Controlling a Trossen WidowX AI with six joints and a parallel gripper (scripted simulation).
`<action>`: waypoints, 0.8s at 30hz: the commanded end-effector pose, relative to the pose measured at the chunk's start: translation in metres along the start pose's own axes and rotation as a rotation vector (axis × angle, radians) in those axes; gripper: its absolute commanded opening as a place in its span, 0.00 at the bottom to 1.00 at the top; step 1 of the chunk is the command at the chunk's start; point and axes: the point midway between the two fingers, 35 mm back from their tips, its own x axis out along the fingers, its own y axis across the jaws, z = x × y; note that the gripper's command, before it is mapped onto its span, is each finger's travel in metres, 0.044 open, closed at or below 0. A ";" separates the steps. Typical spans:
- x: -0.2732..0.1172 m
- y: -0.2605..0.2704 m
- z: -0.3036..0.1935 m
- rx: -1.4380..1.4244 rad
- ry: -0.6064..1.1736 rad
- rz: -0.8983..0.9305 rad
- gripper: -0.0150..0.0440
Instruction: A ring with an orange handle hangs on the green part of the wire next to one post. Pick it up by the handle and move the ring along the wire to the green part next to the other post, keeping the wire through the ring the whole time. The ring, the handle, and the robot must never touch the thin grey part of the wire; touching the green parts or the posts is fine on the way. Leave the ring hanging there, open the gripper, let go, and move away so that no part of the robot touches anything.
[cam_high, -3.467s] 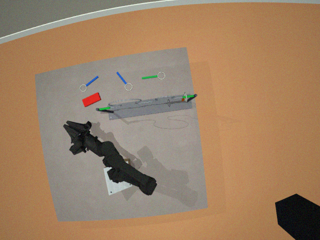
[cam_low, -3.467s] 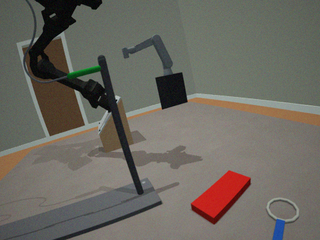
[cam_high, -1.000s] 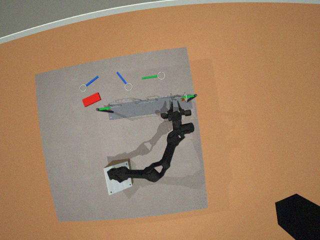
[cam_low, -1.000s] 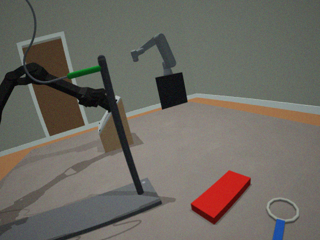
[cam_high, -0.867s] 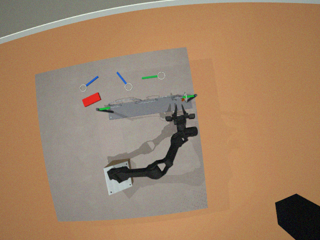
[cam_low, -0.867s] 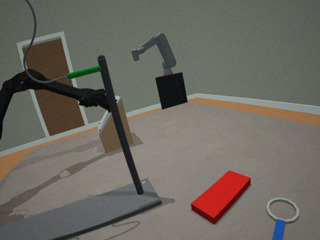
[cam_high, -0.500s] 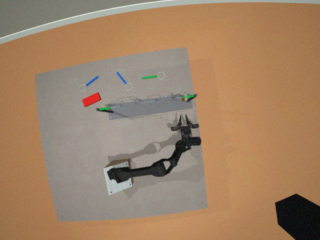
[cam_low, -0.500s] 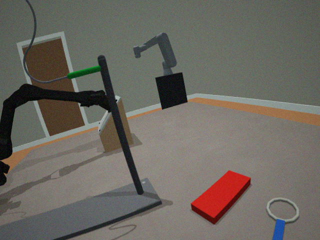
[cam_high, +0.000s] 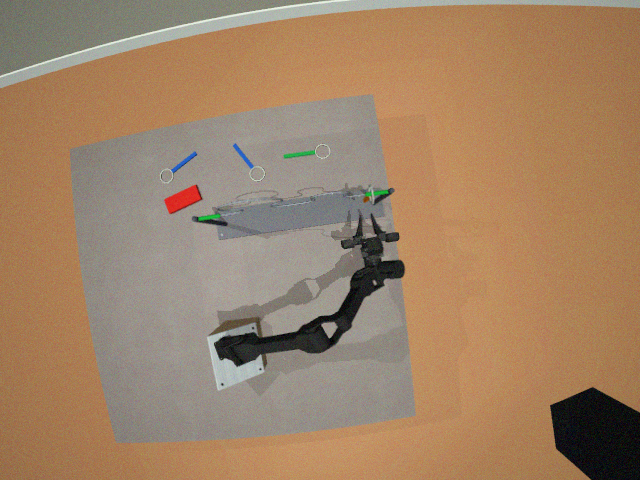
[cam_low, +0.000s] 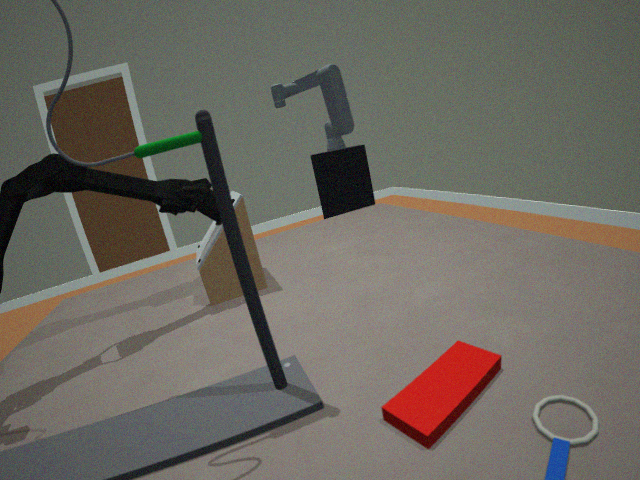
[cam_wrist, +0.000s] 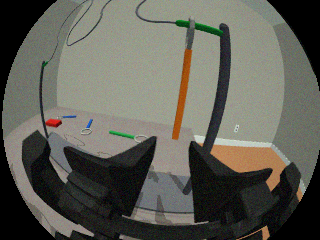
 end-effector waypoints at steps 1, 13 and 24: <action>0.000 -0.003 -0.001 0.012 0.015 -0.012 0.53; 0.017 -0.005 -0.002 0.012 0.014 -0.013 0.53; 0.034 -0.007 -0.002 0.012 0.013 -0.014 0.53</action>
